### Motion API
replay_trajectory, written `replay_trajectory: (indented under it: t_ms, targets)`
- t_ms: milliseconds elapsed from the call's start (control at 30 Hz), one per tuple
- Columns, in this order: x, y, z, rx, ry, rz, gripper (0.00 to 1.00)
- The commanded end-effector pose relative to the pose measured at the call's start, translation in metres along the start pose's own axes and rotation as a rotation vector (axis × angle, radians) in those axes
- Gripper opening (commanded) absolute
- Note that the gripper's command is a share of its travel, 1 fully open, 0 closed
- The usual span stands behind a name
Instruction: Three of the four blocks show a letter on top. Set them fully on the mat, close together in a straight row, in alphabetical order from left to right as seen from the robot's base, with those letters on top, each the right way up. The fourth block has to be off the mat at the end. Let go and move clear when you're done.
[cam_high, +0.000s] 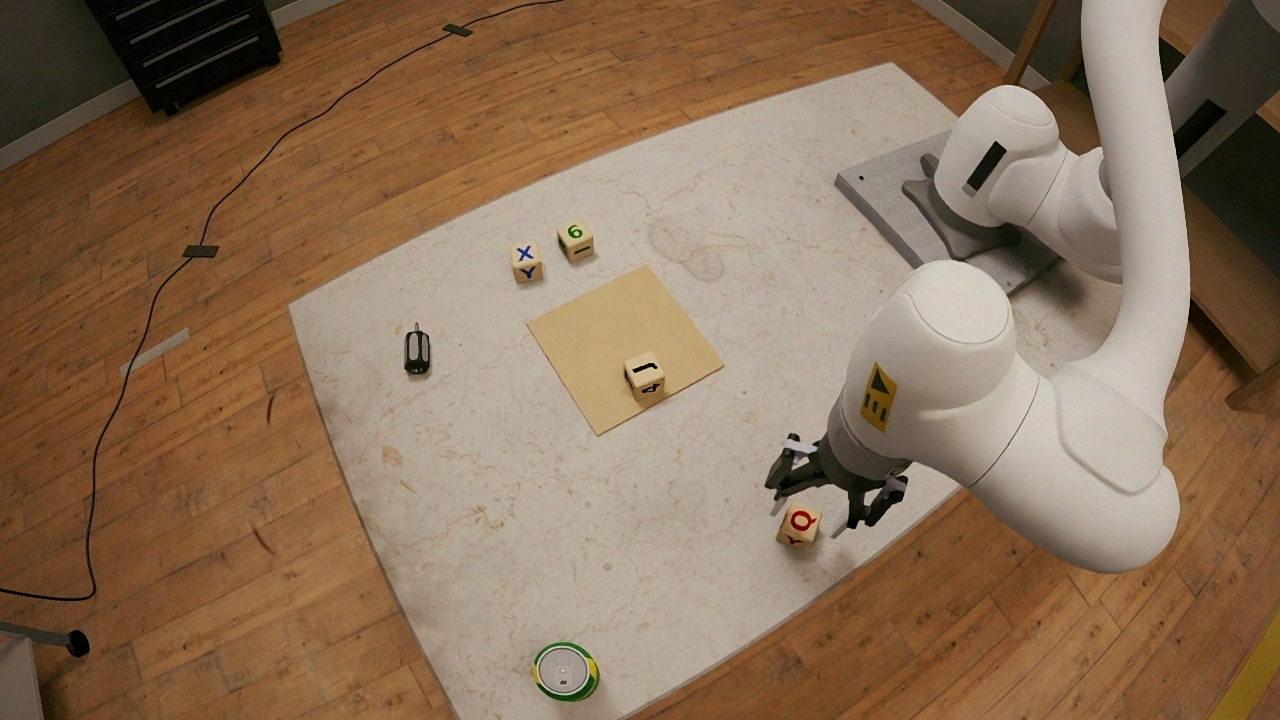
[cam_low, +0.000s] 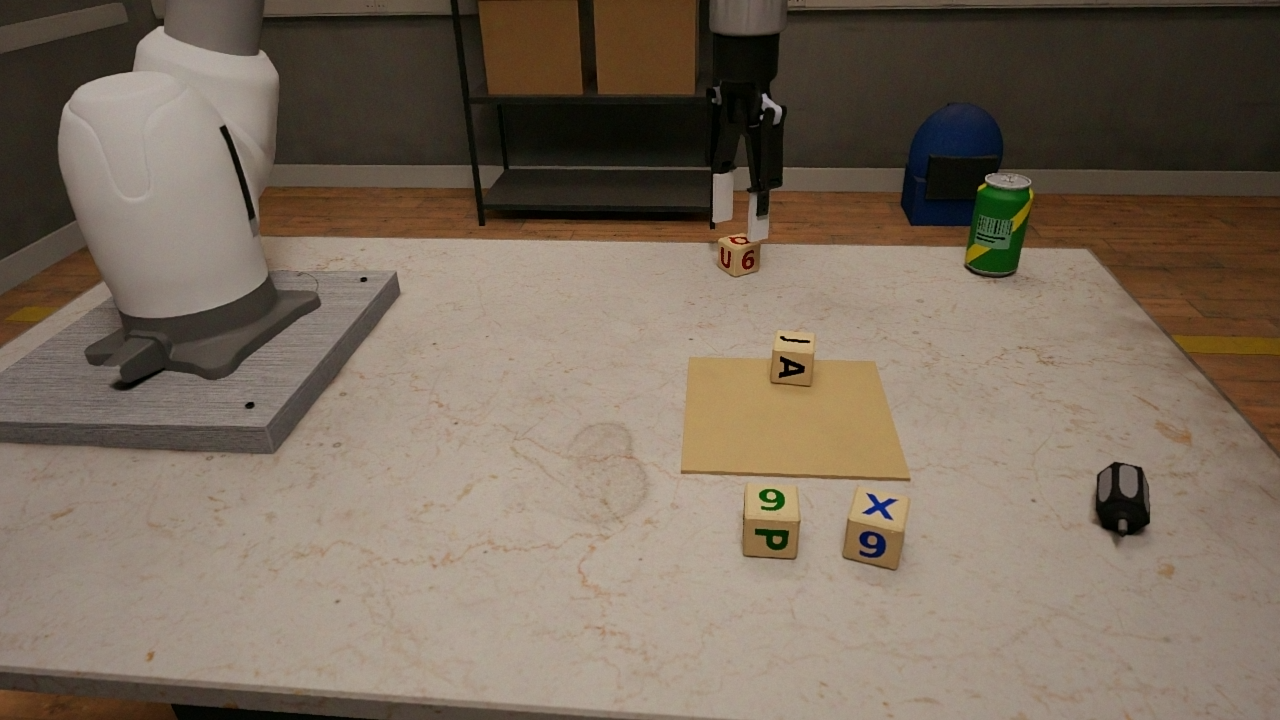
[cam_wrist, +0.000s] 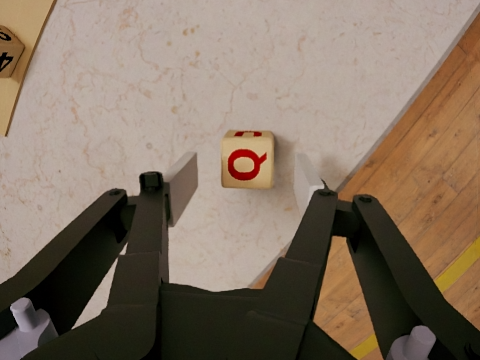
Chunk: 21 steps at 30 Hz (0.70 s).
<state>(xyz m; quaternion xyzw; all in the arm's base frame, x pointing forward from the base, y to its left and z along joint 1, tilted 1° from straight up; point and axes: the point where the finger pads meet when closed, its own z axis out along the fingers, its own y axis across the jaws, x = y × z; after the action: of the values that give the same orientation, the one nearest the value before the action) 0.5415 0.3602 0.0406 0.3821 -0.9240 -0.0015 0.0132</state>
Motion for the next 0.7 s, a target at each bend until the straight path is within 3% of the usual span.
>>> replay_trajectory:
  t_ms: [0, 667]
  targets:
    - [-0.0005, 0.0000, 0.0007, 0.000, -0.001, 0.000, 0.53]
    - [-0.0006, 0.0000, 0.0025, 0.000, -0.001, 0.000, 0.53]
